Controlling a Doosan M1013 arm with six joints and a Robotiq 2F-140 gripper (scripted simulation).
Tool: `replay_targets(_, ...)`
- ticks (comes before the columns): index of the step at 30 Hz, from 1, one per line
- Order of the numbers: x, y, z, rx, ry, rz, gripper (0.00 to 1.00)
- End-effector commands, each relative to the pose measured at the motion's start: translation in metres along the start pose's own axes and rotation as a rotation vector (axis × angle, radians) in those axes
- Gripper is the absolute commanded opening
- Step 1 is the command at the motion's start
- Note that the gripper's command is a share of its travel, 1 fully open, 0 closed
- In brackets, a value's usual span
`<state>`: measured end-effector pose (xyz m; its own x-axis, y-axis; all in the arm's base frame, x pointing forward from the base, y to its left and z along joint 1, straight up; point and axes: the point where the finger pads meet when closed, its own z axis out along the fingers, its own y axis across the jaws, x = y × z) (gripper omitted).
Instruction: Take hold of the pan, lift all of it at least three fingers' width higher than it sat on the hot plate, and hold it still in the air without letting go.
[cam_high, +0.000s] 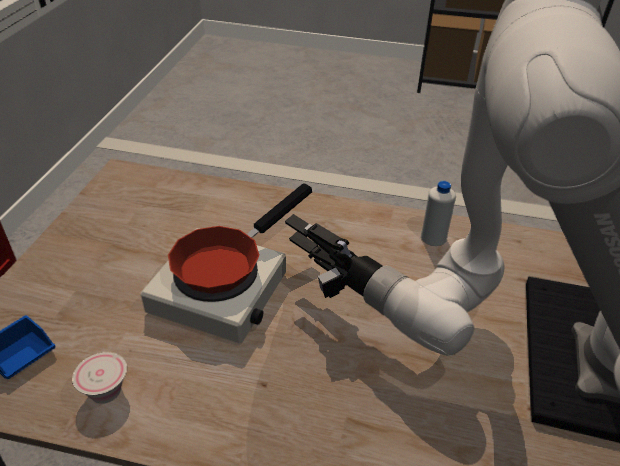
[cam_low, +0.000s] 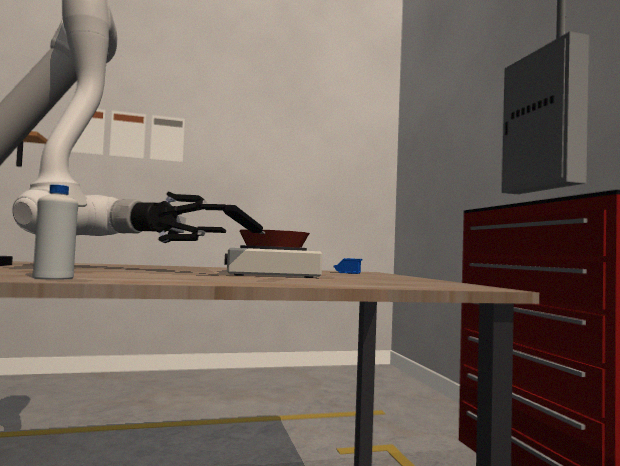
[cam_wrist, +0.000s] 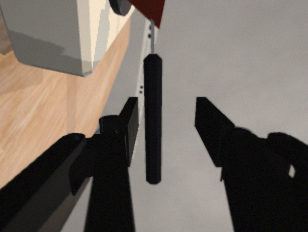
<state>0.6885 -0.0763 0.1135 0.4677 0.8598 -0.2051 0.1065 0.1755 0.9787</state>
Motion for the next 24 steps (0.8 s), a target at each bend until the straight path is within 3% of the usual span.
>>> replay_targets(1, 0.0022, -0.0065, -0.0004, -0.007, 0.002, 0.001, 0.41)
replay_targets(24, 0.0037, -0.0111, 0.0013, -0.010, 0.001, 0.000, 0.41)
